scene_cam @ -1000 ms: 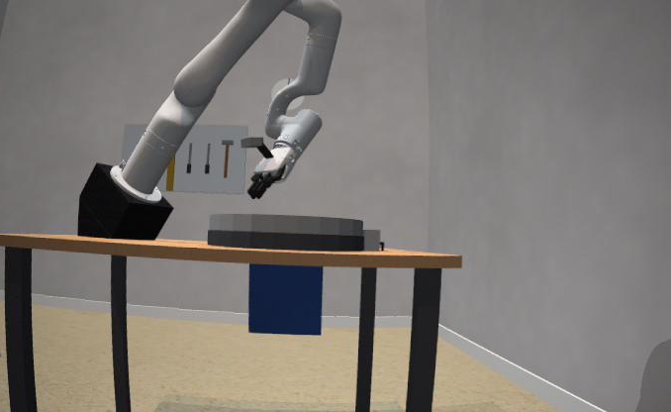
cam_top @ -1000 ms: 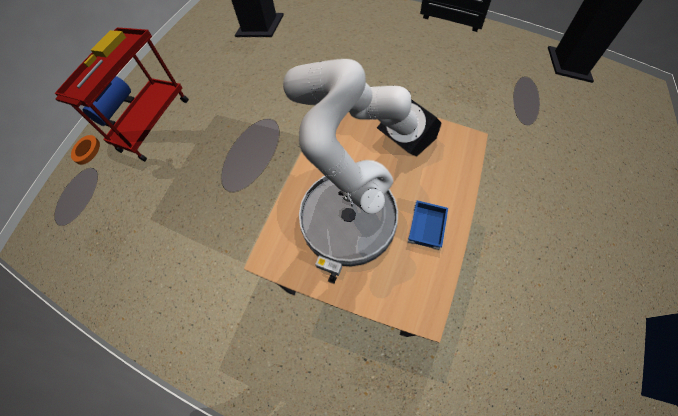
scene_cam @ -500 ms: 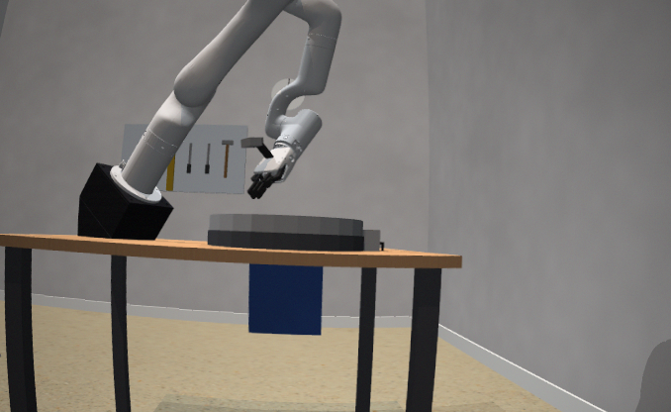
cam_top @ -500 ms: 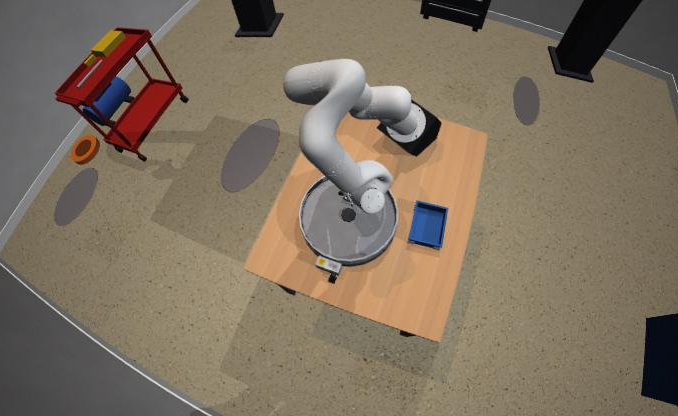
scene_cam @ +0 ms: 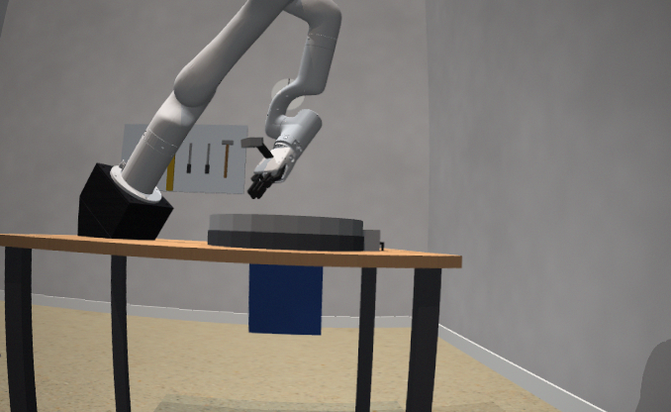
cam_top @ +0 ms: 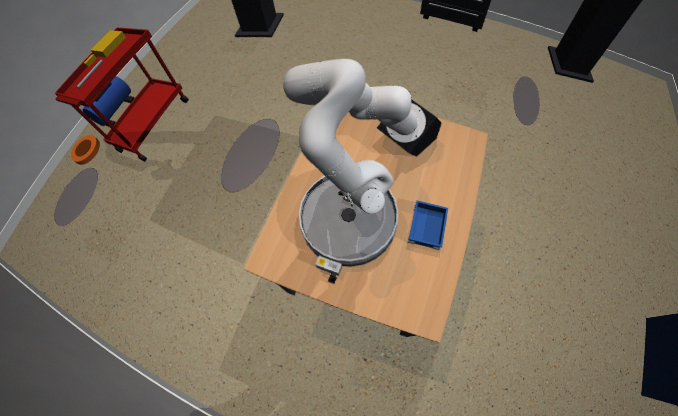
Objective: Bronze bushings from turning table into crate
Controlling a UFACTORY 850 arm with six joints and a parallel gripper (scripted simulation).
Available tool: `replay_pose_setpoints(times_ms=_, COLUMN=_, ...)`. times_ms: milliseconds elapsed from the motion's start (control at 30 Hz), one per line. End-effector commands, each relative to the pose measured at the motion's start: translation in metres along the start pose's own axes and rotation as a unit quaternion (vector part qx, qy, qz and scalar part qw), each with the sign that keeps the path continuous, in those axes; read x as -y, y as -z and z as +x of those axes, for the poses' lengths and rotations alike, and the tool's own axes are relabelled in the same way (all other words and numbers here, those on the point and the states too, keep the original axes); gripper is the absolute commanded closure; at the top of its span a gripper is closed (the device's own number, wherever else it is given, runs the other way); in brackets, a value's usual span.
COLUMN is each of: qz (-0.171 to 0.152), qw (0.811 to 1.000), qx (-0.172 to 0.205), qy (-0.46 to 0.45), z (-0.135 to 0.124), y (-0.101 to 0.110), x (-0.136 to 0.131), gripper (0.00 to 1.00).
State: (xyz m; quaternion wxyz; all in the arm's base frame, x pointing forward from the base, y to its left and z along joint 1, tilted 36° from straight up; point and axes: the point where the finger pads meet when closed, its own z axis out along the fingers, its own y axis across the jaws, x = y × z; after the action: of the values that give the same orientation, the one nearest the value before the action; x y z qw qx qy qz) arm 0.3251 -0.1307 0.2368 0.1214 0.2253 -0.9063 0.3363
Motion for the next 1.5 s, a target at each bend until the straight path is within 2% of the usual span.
replay_pose_setpoints(times_ms=0, qz=0.000, qw=1.000, qx=0.000, qy=0.000, z=0.000, y=0.000, x=0.000, gripper=0.87)
replay_pose_setpoints(times_ms=433, qz=0.005, qw=1.000, qx=0.000, qy=0.005, z=-0.001, y=0.000, x=0.000, gripper=0.90)
replay_pose_setpoints(times_ms=533, qz=0.027, qw=0.999, qx=0.001, qy=0.031, z=-0.004, y=-0.001, x=0.000, gripper=0.90)
replay_pose_setpoints(times_ms=767, qz=0.109, qw=0.986, qx=0.001, qy=0.128, z=-0.015, y=-0.009, x=0.000, gripper=0.90)
replay_pose_setpoints(times_ms=867, qz=0.124, qw=0.981, qx=0.001, qy=0.147, z=-0.017, y=-0.010, x=-0.001, gripper=0.90)
replay_pose_setpoints(times_ms=1467, qz=0.126, qw=0.981, qx=0.001, qy=0.149, z=-0.017, y=-0.010, x=-0.001, gripper=0.90)
